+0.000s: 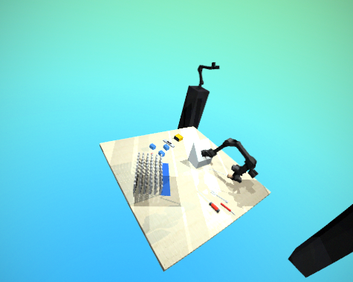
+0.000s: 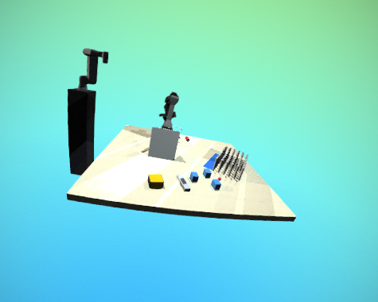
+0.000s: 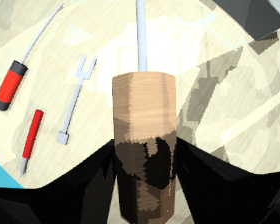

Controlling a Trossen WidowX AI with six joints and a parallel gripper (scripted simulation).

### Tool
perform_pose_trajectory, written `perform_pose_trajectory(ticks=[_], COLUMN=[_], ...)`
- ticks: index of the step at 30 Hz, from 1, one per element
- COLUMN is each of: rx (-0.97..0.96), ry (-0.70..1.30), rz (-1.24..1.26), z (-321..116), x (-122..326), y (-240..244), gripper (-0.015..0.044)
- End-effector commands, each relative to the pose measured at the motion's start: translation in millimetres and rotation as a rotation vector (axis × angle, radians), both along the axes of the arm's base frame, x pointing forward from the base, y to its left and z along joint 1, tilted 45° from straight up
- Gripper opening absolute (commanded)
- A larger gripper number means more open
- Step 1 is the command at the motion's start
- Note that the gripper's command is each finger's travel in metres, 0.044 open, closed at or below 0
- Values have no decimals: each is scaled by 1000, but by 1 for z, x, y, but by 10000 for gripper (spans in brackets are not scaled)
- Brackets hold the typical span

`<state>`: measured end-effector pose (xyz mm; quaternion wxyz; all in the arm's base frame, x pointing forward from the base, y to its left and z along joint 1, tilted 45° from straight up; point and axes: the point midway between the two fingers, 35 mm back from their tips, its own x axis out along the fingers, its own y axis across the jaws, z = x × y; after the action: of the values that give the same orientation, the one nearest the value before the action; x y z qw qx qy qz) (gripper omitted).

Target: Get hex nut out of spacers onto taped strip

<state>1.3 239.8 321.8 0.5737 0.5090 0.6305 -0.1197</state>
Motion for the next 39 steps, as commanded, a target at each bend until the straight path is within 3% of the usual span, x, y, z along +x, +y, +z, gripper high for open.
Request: perform_pose_trajectory(ticks=[1,39], rx=[35,63], ry=[14,32], rz=[-22,-37], z=[10,-2], x=[-10,-23], y=[-4,23], gripper=[0,0])
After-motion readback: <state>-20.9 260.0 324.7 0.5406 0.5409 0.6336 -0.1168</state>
